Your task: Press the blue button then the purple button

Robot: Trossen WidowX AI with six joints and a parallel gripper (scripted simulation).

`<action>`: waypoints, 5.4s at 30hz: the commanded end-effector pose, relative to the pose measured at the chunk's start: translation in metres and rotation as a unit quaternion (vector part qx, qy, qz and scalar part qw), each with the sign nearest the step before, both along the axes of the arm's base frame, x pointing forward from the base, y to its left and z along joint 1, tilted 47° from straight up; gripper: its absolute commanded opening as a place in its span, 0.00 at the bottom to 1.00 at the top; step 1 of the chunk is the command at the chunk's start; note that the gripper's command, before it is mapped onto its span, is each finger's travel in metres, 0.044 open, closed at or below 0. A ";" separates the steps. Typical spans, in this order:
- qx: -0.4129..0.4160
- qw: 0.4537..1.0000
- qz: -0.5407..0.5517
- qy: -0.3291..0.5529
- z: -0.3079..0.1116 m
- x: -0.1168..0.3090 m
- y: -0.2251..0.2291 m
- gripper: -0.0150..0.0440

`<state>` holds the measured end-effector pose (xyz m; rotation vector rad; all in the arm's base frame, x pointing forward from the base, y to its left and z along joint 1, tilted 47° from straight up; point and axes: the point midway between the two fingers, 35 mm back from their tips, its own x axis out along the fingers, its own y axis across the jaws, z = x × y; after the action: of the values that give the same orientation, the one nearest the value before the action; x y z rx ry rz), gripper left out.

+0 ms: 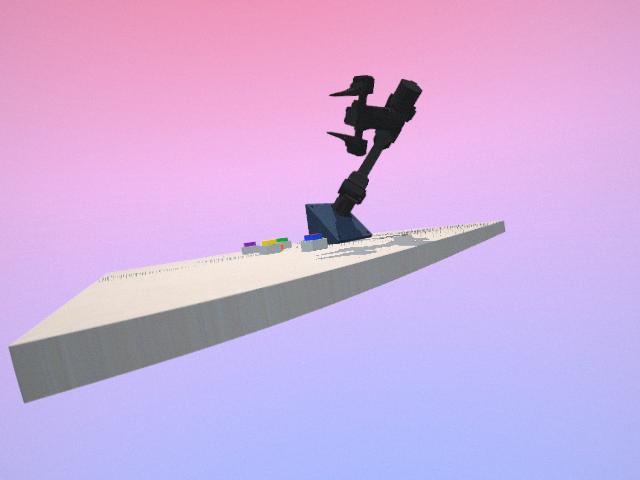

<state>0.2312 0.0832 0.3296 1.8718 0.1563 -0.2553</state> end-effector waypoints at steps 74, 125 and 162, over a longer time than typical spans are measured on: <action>-0.260 0.548 0.792 0.069 -0.240 0.013 0.080 0.29; -0.261 0.548 0.792 0.070 -0.194 0.026 0.028 0.29; -0.270 0.546 0.790 0.074 -0.477 0.068 -0.157 0.29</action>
<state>0.3066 -0.0863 -0.1349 0.4869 1.5623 0.7411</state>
